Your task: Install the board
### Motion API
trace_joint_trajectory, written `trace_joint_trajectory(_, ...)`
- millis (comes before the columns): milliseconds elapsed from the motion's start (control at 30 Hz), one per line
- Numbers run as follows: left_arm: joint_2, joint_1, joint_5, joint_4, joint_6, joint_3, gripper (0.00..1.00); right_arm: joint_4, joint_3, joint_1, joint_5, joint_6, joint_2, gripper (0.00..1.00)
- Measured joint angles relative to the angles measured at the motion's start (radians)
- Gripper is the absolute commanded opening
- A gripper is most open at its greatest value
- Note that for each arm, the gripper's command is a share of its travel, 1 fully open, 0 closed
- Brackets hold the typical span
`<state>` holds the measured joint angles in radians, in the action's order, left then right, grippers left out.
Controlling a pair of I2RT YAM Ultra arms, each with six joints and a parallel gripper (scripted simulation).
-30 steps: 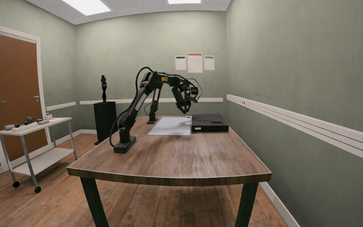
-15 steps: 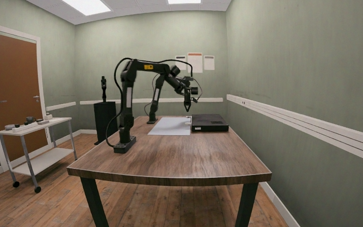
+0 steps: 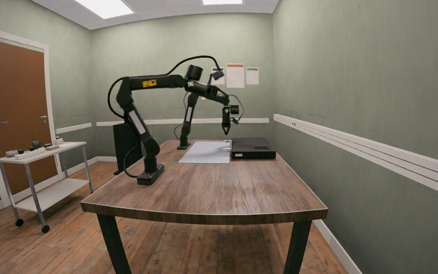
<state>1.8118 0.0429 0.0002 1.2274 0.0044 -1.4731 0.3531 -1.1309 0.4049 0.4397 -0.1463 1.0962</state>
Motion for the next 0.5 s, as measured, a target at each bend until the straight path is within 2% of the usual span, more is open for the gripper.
trace_joint_trajectory(100, 0.0, 0.0, 0.0, 0.0, 0.0, 0.0, 0.64, -0.097, 0.029, -0.107, -0.084, 0.065, -0.041, 0.64)
trace_joint_trajectory(233, 0.0, 0.0, 0.0, 0.0, 0.0, 0.0, 0.64, -0.191, 0.055, -0.187, -0.193, 0.111, -0.045, 0.64)
trace_joint_trajectory(500, 0.0, 0.0, 0.0, 0.0, 0.0, 0.0, 0.64, -0.302, 0.081, -0.363, -0.365, 0.145, -0.045, 0.64)
